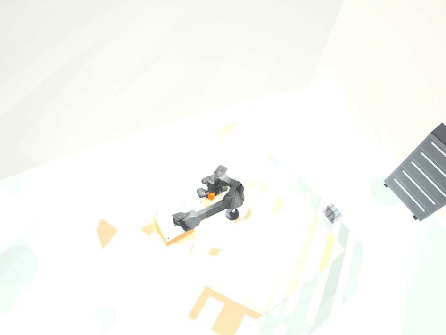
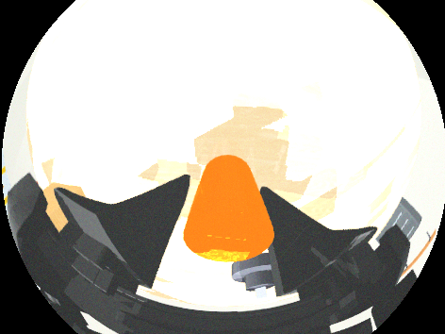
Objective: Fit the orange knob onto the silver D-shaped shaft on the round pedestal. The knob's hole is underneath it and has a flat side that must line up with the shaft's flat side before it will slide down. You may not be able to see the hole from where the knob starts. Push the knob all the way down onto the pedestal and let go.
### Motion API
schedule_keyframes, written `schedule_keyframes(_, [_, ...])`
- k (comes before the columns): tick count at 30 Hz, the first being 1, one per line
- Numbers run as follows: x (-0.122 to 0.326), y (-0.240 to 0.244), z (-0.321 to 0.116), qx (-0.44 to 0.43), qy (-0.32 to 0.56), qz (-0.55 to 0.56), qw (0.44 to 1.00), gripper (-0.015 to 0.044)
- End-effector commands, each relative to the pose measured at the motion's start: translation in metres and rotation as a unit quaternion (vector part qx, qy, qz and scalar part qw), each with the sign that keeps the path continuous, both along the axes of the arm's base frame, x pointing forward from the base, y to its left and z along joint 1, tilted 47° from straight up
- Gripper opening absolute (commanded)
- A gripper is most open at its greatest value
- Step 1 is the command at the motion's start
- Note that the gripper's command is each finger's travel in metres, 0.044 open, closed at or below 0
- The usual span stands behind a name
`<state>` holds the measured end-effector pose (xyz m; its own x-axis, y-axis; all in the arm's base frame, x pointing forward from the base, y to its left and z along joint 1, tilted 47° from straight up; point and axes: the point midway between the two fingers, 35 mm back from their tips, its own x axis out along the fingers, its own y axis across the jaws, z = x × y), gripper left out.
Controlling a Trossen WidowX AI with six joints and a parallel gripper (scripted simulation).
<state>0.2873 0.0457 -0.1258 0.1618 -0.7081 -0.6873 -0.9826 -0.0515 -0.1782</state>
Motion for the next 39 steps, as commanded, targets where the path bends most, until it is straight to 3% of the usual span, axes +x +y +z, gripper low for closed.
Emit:
schedule_keyframes(1, [-0.002, 0.019, 0.014, 0.008, -0.008, -0.003, 1.000, 0.0345])
schedule_keyframes(5, [-0.011, 0.053, 0.049, 0.004, -0.004, 0.003, 1.000, 0.0440])
schedule_keyframes(39, [-0.003, 0.024, 0.020, 0.002, -0.002, 0.005, 1.000, 0.0440])
